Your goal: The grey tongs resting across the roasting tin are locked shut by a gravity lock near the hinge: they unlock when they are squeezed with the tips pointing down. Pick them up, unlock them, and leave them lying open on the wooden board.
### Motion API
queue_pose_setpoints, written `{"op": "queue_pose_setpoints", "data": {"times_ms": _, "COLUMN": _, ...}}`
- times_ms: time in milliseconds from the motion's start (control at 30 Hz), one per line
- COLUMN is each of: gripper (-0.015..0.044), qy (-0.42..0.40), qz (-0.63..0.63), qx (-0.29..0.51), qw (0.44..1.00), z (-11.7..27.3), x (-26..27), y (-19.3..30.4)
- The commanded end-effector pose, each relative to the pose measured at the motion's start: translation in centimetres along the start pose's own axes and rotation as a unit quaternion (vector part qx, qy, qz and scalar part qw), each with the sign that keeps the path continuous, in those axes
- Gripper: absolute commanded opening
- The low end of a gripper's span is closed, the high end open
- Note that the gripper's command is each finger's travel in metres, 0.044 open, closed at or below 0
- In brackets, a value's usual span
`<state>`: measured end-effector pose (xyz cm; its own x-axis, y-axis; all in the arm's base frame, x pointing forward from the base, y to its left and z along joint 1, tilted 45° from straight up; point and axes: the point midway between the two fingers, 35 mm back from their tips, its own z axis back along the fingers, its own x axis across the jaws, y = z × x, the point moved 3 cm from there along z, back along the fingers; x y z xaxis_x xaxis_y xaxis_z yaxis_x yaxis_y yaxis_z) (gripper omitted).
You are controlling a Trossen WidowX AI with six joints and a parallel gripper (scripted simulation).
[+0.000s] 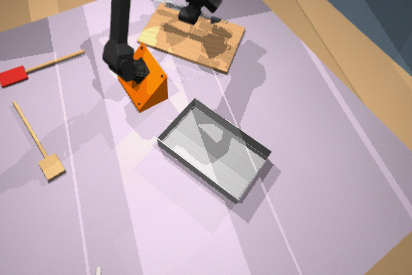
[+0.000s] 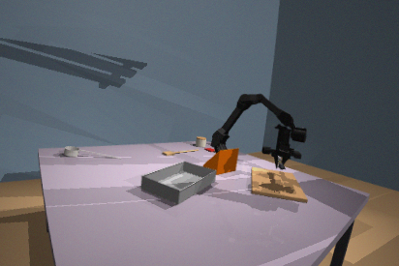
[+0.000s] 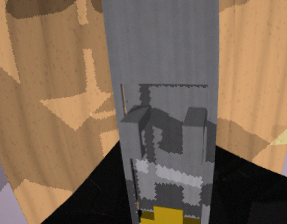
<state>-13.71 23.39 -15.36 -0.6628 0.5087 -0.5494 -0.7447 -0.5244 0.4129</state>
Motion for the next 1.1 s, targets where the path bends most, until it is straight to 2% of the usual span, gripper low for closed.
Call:
{"op": "queue_pose_setpoints", "data": {"times_ms": 0, "gripper": -0.015, "qy": 0.001, "qz": -0.002, "qx": 0.003, "qw": 1.0, "z": -0.8, "x": -0.1, "y": 0.1}}
{"op": "queue_pose_setpoints", "data": {"times_ms": 700, "gripper": -0.015, "qy": 0.001, "qz": -0.002, "qx": 0.003, "qw": 1.0, "z": -3.4, "x": -0.5, "y": 0.2}}
{"op": "queue_pose_setpoints", "data": {"times_ms": 1067, "gripper": 0.0139, "qy": 0.002, "qz": 0.0, "qx": 0.001, "qw": 1.0, "z": -3.3, "x": -0.5, "y": 0.1}}
